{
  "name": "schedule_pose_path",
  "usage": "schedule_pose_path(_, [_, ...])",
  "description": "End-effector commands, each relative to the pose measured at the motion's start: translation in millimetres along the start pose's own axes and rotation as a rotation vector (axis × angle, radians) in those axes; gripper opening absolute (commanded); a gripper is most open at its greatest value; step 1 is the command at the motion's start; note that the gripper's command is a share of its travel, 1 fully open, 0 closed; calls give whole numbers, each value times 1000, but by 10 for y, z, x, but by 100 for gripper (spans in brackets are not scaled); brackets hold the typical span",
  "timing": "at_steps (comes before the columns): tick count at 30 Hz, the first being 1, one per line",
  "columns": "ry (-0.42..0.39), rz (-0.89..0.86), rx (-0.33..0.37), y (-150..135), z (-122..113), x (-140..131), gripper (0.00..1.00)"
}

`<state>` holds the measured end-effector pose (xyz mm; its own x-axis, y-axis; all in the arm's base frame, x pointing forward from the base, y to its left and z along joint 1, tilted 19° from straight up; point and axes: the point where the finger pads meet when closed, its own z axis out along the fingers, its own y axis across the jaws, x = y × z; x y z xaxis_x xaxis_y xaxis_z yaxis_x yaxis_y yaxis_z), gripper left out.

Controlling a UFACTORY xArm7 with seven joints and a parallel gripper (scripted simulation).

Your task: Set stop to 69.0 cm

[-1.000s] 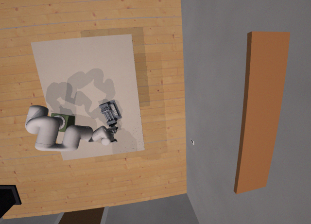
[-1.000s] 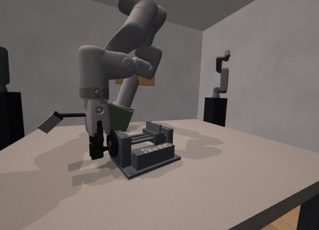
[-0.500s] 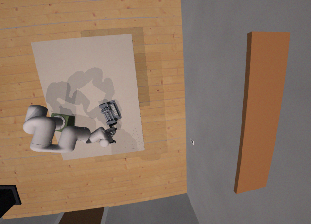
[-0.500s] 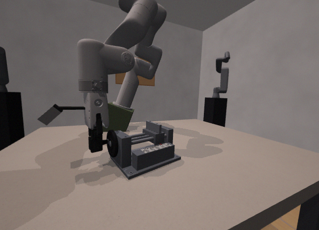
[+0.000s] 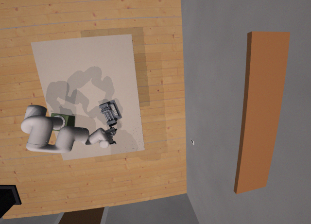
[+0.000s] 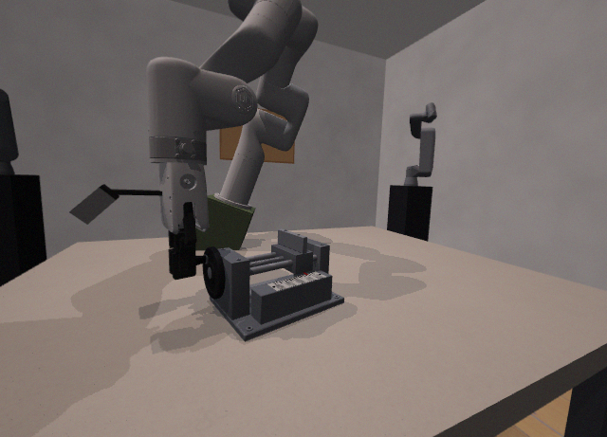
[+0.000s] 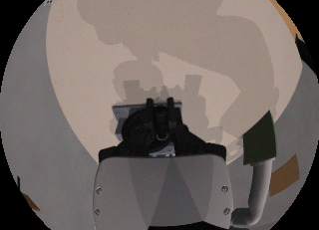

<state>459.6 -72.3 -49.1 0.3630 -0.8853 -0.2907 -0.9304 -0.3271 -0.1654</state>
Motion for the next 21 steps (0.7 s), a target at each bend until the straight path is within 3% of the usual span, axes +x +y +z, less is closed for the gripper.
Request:
schedule_pose_path(1, [3, -1, 4, -70, -68, 13, 6])
schedule_pose_path(21, [3, -1, 4, -254, -110, 12, 6])
